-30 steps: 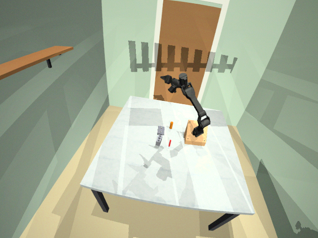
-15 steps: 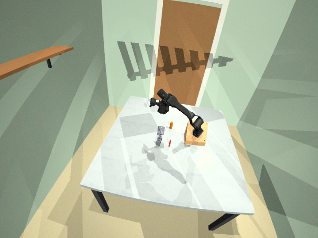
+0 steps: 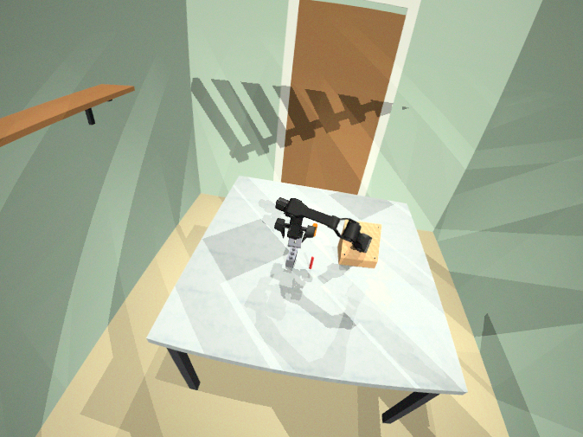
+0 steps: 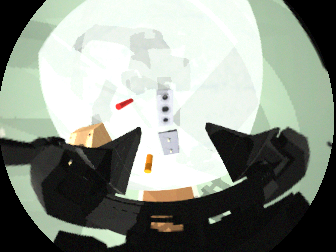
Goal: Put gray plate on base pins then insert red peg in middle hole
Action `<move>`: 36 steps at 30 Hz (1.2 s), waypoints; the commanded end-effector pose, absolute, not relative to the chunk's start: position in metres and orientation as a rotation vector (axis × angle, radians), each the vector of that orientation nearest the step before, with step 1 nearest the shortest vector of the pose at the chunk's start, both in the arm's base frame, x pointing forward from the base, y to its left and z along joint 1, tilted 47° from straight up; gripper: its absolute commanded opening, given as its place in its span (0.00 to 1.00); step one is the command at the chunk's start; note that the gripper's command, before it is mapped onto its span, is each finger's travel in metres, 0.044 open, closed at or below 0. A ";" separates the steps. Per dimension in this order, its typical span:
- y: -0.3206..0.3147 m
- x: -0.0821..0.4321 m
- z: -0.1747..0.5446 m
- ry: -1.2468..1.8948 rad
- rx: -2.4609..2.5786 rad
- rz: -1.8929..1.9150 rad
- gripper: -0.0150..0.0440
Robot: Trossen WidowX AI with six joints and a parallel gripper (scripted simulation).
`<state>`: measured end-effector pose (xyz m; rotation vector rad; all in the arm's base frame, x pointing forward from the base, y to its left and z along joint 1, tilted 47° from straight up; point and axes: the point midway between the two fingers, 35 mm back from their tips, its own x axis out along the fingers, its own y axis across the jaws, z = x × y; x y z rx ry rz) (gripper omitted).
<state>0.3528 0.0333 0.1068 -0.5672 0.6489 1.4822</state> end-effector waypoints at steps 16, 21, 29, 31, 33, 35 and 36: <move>0.085 0.343 0.056 0.667 -0.518 1.498 1.00; 0.091 0.341 0.047 0.666 -0.518 1.498 1.00; 0.098 0.341 0.040 0.667 -0.518 1.498 1.00; 0.101 0.342 0.037 0.667 -0.518 1.498 1.00; 0.103 0.342 0.035 0.667 -0.519 1.498 1.00; 0.105 0.342 0.033 0.667 -0.519 1.498 1.00; 0.107 0.342 0.032 0.667 -0.519 1.498 1.00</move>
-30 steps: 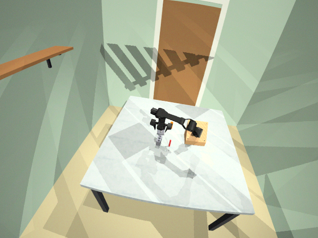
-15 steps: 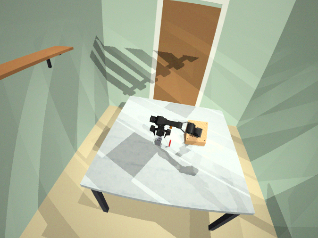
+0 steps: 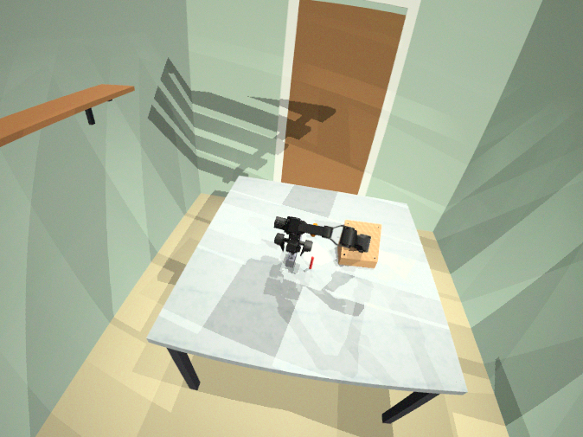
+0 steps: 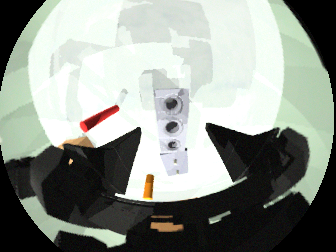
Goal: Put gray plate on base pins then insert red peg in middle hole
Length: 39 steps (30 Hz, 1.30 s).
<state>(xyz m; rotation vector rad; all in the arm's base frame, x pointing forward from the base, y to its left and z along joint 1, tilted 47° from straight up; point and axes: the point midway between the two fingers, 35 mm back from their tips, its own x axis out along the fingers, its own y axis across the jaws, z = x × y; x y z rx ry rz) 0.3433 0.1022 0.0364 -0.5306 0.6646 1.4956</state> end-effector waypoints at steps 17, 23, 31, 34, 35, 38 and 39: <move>0.127 0.340 0.014 0.665 -0.517 1.498 1.00; 0.133 0.339 0.008 0.665 -0.516 1.499 1.00; 0.134 0.339 0.008 0.665 -0.516 1.499 0.69; 0.134 0.339 0.008 0.665 -0.516 1.499 0.56; 0.134 0.339 0.008 0.665 -0.516 1.499 0.51; 0.134 0.339 0.008 0.665 -0.516 1.499 0.48; 0.134 0.339 0.008 0.665 -0.516 1.499 0.47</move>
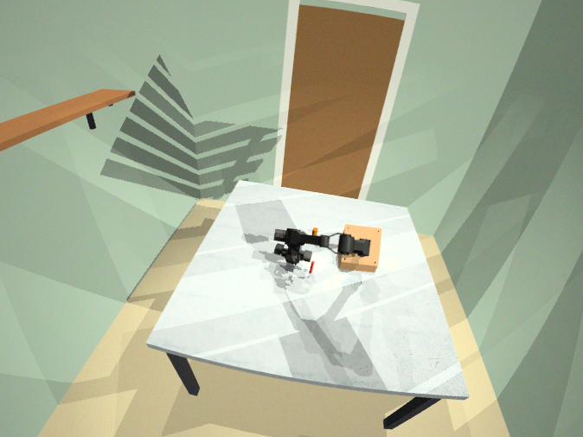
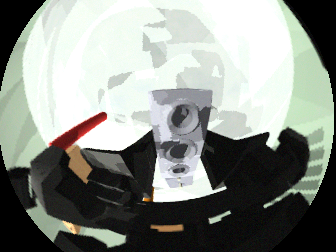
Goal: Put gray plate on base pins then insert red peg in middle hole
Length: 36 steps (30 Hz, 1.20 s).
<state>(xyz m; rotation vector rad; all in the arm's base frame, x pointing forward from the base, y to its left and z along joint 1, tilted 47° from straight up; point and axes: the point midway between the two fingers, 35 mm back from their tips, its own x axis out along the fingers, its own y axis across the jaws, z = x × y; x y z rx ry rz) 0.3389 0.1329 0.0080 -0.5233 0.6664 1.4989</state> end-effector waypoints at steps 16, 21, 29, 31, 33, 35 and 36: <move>0.111 0.348 0.025 0.670 -0.523 1.495 0.25; 0.099 0.352 0.034 0.672 -0.525 1.494 0.25; 0.080 0.355 0.050 0.674 -0.527 1.493 0.25; 0.076 0.356 0.054 0.674 -0.527 1.493 0.25; 0.071 0.357 0.058 0.674 -0.527 1.493 0.25; 0.067 0.357 0.062 0.674 -0.526 1.494 0.25; 0.064 0.357 0.064 0.674 -0.526 1.493 0.25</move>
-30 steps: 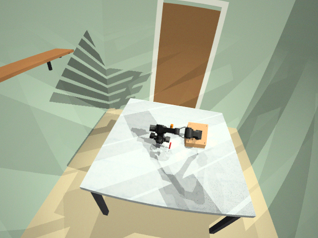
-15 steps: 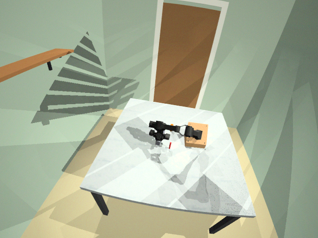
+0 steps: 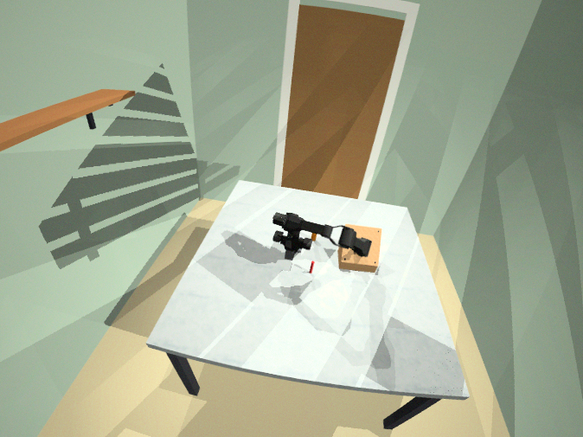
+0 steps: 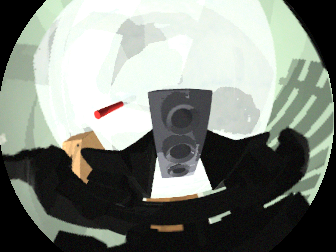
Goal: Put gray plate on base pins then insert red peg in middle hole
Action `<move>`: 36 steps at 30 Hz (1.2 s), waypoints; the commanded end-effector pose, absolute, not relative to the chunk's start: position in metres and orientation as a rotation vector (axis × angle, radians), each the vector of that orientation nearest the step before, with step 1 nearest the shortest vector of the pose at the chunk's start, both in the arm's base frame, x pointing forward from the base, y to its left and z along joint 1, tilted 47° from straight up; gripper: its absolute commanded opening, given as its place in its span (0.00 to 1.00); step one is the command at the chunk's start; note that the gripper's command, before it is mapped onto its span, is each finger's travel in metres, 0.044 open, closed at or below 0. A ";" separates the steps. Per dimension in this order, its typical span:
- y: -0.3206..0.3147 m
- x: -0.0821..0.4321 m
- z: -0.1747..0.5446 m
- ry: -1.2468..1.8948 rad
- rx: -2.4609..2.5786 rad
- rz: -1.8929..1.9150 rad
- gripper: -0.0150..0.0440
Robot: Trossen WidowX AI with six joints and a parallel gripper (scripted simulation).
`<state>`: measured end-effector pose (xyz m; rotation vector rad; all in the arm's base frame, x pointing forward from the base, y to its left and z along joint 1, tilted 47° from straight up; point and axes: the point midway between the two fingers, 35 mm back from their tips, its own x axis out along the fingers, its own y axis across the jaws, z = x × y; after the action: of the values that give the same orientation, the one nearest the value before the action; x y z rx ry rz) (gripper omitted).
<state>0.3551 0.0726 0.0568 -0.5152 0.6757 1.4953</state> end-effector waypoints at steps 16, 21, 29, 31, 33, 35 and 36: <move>0.031 0.356 0.096 0.669 -0.520 1.497 0.25; 0.028 0.357 0.085 0.663 -0.528 1.501 0.25; 0.020 0.360 0.061 0.648 -0.546 1.509 0.25; 0.018 0.360 0.055 0.644 -0.550 1.510 0.25; 0.016 0.360 0.049 0.641 -0.555 1.512 0.25; 0.015 0.360 0.044 0.637 -0.559 1.514 0.25; 0.014 0.360 0.041 0.636 -0.561 1.515 0.25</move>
<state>0.3621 0.0171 0.0523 -0.5538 0.6346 1.5081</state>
